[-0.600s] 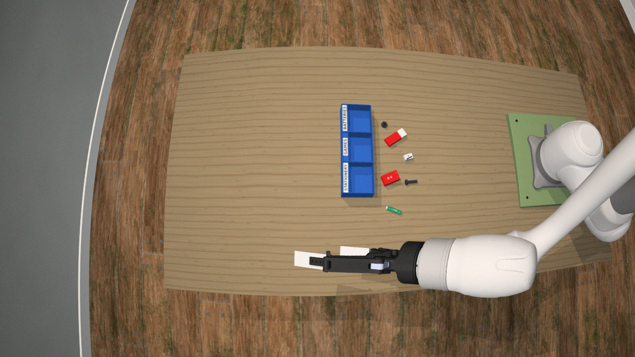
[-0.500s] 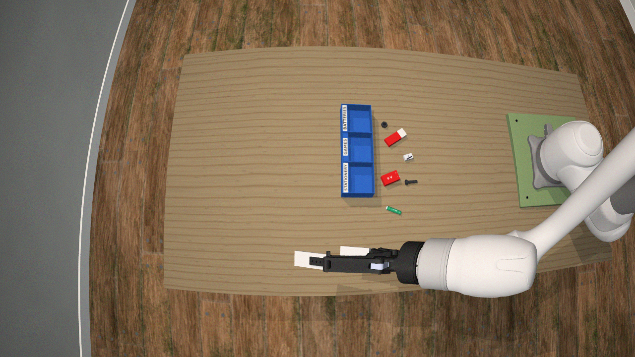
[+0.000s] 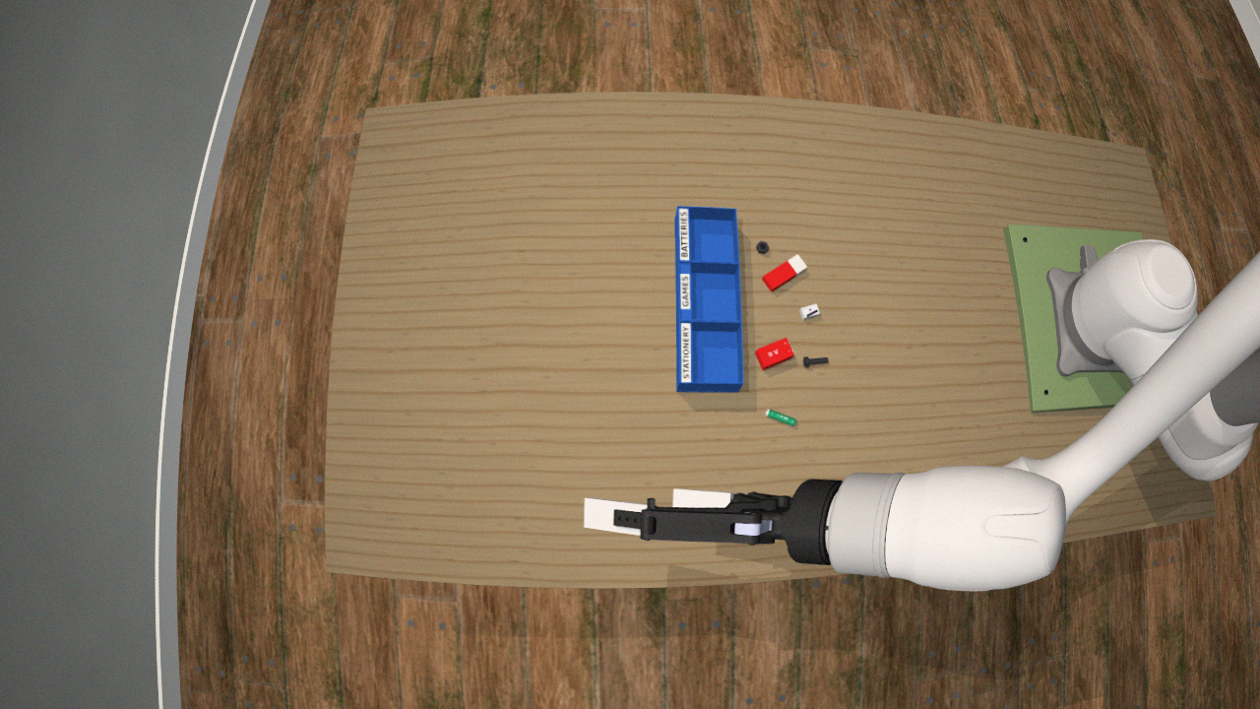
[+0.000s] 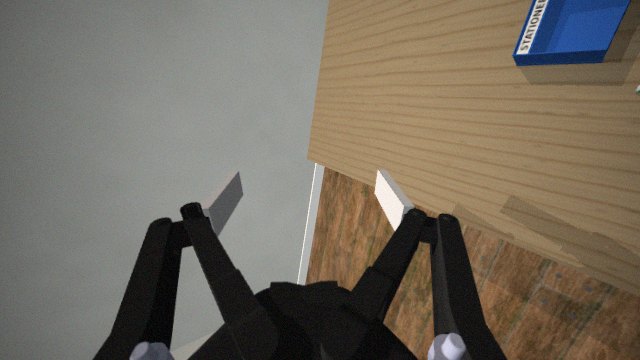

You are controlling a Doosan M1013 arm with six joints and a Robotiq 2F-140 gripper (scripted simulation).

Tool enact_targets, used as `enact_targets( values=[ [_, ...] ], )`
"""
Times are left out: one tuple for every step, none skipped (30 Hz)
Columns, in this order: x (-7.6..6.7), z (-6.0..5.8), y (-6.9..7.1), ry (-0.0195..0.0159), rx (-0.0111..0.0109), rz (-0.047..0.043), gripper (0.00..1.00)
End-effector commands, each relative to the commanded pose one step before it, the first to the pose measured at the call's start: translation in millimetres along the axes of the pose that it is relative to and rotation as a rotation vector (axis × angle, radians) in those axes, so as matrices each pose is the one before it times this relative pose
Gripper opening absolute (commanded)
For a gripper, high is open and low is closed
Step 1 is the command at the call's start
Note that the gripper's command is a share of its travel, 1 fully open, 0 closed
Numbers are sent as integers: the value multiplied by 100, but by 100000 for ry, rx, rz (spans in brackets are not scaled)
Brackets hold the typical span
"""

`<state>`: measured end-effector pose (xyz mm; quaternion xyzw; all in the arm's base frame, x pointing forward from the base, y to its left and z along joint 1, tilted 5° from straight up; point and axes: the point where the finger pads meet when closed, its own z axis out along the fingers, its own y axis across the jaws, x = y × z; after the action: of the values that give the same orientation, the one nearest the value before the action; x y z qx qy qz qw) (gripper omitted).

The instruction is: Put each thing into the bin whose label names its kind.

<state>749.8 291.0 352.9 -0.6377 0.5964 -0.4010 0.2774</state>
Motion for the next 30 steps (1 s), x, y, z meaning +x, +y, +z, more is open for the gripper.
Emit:
enact_targets(
  values=[
    [-358,919,1275,-5,0,22,5],
    [-189,476,657,0,0,0,5],
    [-189,476,657,0,0,0,5],
    [-189,476,657,0,0,0,5],
    [-189,476,657,0,0,0,5],
    [-189,476,657,0,0,0,5],
    [-189,476,657,0,0,0,5],
    [-189,476,657,0,0,0,5],
    [-189,476,657,0,0,0,5],
    [-189,476,657,0,0,0,5],
    [-172,434,599,0,0,0,5],
    [0,0,0,0,0,0,5],
    [0,0,0,0,0,0,5],
    [665,-296,405,-2606,-1559,-3973,5],
    [0,0,0,0,0,0,5],
    [0,0,0,0,0,0,5],
    [800,217,85,4006,-1517,-655,5],
    [636,201,70,0,0,0,5],
    [810,118,155,2389,-2001,-3910,5],
    [800,141,184,141,-118,-231,5],
    [84,15,20,0,0,0,5],
    [796,122,214,2181,-2215,-3917,5],
    [784,144,242,130,-132,-233,5],
    [55,10,17,0,0,0,5],
    [778,126,271,1951,-2408,-3924,5],
    [764,148,298,117,-144,-235,5],
    [26,5,10,0,0,0,5],
    [755,129,328,1703,-2578,-3931,5],
    [736,150,352,102,-155,-236,5],
    [0,0,0,0,0,0,5]
  ],
)
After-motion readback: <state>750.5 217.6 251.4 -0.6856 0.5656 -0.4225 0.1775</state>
